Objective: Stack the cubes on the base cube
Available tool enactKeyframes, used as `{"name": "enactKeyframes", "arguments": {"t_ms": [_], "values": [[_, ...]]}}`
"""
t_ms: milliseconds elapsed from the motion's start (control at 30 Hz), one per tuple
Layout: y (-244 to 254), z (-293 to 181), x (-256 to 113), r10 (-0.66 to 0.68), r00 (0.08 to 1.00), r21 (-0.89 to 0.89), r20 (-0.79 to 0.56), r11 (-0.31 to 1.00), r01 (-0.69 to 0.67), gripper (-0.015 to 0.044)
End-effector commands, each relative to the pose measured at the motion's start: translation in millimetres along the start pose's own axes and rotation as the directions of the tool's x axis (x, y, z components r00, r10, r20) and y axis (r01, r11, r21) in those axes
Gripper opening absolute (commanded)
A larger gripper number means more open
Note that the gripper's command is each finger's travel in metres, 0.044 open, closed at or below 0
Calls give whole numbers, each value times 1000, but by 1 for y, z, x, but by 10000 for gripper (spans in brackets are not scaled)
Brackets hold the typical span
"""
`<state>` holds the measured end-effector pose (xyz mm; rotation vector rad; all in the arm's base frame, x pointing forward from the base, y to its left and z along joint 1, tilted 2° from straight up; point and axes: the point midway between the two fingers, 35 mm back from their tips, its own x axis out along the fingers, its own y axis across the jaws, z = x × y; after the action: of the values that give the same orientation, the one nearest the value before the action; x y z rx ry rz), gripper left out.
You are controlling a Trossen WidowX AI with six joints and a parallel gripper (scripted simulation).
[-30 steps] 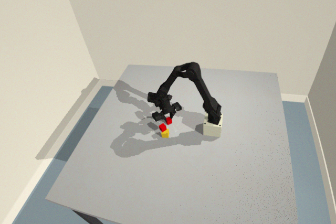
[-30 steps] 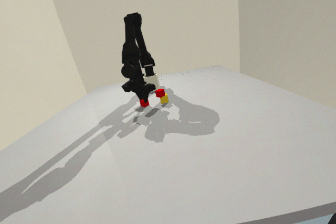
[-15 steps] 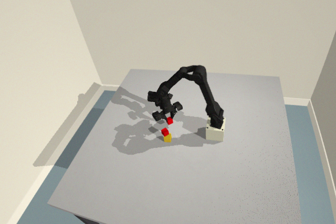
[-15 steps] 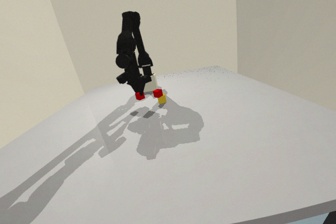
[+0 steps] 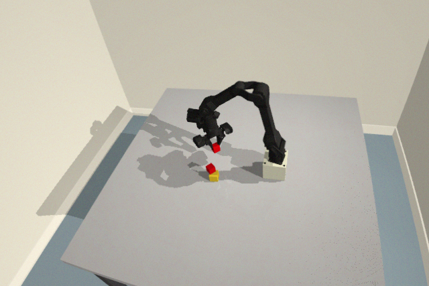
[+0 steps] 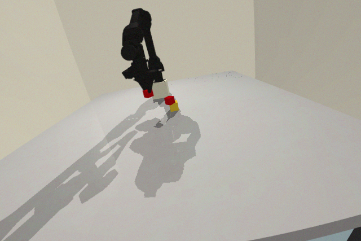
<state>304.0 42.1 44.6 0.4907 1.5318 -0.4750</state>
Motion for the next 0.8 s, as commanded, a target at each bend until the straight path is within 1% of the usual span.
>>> {"name": "enactKeyframes", "arguments": {"t_ms": [0,200,767], "values": [[0,0,-15,5,1000,-4,10,1000,-5,105],[3,-4,-16,6,1000,-9,10,1000,-6,105],[36,-50,-14,9,1000,-73,6,997,-9,105]]}}
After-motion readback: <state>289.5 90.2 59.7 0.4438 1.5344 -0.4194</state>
